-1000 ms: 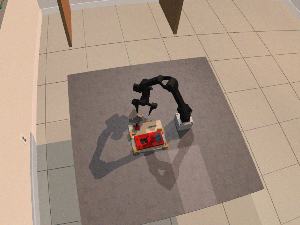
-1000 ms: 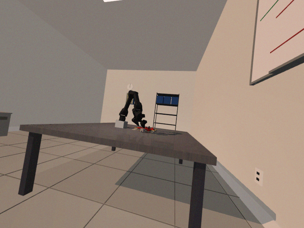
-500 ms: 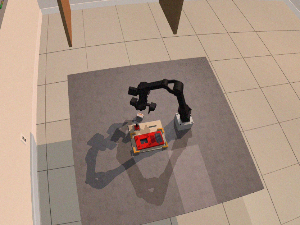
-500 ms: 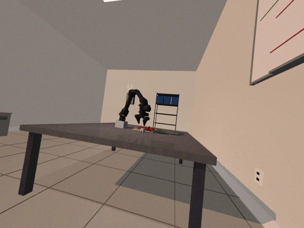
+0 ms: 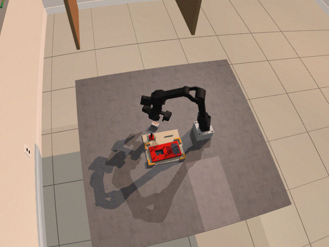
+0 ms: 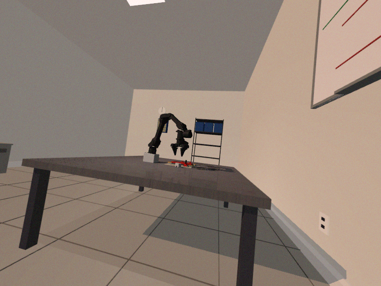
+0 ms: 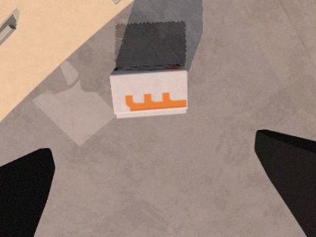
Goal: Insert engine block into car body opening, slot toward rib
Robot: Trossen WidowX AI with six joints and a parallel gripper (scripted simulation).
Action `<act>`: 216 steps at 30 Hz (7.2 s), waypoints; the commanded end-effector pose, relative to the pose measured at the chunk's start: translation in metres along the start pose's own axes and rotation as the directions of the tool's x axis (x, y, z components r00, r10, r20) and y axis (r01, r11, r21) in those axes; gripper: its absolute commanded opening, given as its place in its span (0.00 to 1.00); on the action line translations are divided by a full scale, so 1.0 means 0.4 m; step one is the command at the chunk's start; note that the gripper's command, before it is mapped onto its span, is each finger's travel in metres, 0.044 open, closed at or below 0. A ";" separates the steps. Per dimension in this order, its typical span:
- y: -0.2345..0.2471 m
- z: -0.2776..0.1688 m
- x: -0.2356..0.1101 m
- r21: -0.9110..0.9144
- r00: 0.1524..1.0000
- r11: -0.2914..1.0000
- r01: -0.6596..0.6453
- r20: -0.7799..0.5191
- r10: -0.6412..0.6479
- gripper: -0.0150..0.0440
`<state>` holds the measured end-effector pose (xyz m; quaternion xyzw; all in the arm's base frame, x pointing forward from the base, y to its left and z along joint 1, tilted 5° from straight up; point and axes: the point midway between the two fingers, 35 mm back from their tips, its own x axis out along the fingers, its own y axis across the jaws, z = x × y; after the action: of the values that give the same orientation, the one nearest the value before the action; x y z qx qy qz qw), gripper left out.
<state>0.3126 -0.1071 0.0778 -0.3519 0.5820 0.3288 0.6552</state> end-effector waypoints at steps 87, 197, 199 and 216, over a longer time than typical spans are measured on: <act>-0.020 0.027 0.038 0.002 1.000 1.000 0.004 -0.004 -0.004 0.25; -0.007 -0.047 0.100 0.001 0.656 1.000 0.002 0.755 -0.002 0.25; -0.007 -0.048 0.108 0.001 0.656 1.000 0.002 0.755 -0.002 0.25; -0.006 -0.048 0.170 0.001 0.656 1.000 0.002 0.755 -0.002 0.25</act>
<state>0.3128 -0.1255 0.0165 -0.1930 0.2561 0.4433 0.8370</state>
